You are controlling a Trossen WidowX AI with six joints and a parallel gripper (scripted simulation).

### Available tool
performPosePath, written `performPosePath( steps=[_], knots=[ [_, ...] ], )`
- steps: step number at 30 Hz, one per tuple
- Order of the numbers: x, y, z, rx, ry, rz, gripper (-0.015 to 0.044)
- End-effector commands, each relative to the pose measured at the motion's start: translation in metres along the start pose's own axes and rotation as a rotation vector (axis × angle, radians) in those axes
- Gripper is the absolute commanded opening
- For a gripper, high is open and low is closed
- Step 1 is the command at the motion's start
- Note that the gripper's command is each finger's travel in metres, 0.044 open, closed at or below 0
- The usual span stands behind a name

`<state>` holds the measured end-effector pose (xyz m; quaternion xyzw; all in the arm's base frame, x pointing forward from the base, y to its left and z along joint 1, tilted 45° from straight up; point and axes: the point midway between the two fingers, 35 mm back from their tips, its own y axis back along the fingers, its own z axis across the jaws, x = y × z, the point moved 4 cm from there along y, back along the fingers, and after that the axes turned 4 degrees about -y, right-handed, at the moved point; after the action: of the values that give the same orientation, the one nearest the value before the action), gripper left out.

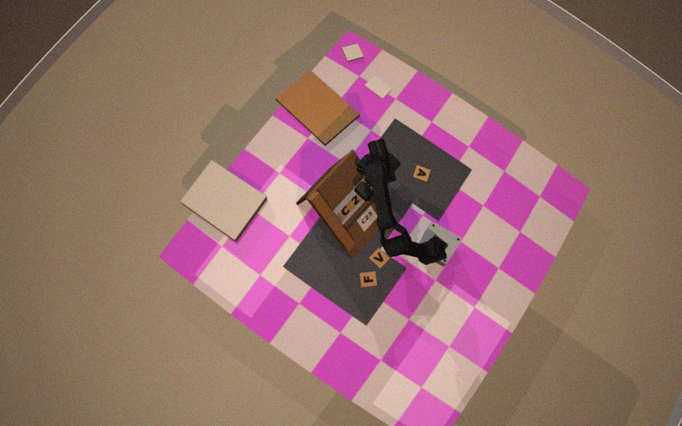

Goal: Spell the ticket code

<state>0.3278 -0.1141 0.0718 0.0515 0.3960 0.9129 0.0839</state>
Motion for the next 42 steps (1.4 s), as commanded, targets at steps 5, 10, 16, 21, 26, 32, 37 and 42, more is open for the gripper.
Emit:
performPosePath(
  steps=[5, 10, 16, 21, 26, 32, 37, 42],
  knots=[
    [0.0, 0.0, 0.003, -0.005, -0.004, -0.002, 0.0],
    [0.0, 0.0, 0.005, -0.006, -0.004, -0.002, 0.0],
    [0.0, 0.0, 0.007, -0.006, -0.004, -0.002, 0.0],
    [0.0, 0.0, 0.009, -0.006, -0.004, -0.002, 0.0],
    [0.001, 0.001, 0.008, -0.006, -0.004, -0.002, 0.0],
    [0.007, 0.009, 0.005, -0.005, -0.004, -0.001, 0.0],
    [0.012, 0.014, 0.005, -0.005, -0.004, -0.001, 0.0],
    [0.018, 0.02, 0.005, -0.005, -0.005, -0.001, 0.0]
  ],
)
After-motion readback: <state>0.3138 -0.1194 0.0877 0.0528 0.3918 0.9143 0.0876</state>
